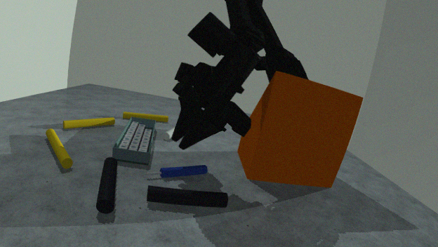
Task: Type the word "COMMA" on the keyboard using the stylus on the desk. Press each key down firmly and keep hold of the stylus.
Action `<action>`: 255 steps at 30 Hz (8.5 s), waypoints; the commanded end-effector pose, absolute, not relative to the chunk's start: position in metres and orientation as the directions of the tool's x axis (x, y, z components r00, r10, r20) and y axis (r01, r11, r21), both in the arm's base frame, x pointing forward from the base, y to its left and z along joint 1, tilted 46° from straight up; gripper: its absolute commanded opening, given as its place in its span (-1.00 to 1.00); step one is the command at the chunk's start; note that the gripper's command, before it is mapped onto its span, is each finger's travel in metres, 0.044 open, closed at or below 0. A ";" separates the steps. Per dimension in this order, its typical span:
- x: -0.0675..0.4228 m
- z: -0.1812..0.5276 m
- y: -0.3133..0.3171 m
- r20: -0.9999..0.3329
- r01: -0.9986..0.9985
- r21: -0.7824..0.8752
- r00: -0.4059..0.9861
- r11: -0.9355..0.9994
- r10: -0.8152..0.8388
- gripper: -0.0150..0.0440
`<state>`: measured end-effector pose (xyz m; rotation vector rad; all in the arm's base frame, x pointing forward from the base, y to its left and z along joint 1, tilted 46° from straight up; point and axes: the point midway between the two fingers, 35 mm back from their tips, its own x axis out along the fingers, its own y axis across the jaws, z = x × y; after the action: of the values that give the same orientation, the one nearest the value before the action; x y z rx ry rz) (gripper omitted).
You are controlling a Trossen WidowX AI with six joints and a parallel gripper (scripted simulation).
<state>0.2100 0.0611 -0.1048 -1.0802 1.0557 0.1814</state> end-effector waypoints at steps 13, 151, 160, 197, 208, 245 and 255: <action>0.209 -0.112 0.051 -0.774 -0.594 -0.632 0.523 0.498 -0.357 0.02; 0.285 -0.109 0.078 -0.970 0.111 -0.177 0.150 0.978 -0.192 -0.49; 0.311 -0.088 0.074 -0.991 0.407 -0.074 0.073 0.910 -0.113 -0.49; 0.352 -0.020 0.041 -0.968 0.951 -0.090 -0.153 0.294 0.198 -0.49; 0.352 -0.028 0.033 -0.968 0.951 -0.091 -0.153 0.294 0.198 -0.49; 0.355 -0.032 0.029 -0.968 0.951 -0.090 -0.153 0.294 0.197 -0.22; 0.356 -0.035 0.025 -0.968 0.951 -0.090 -0.153 0.294 0.197 -0.22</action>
<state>0.3561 0.0269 -0.0334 1.0897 1.5830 -0.9691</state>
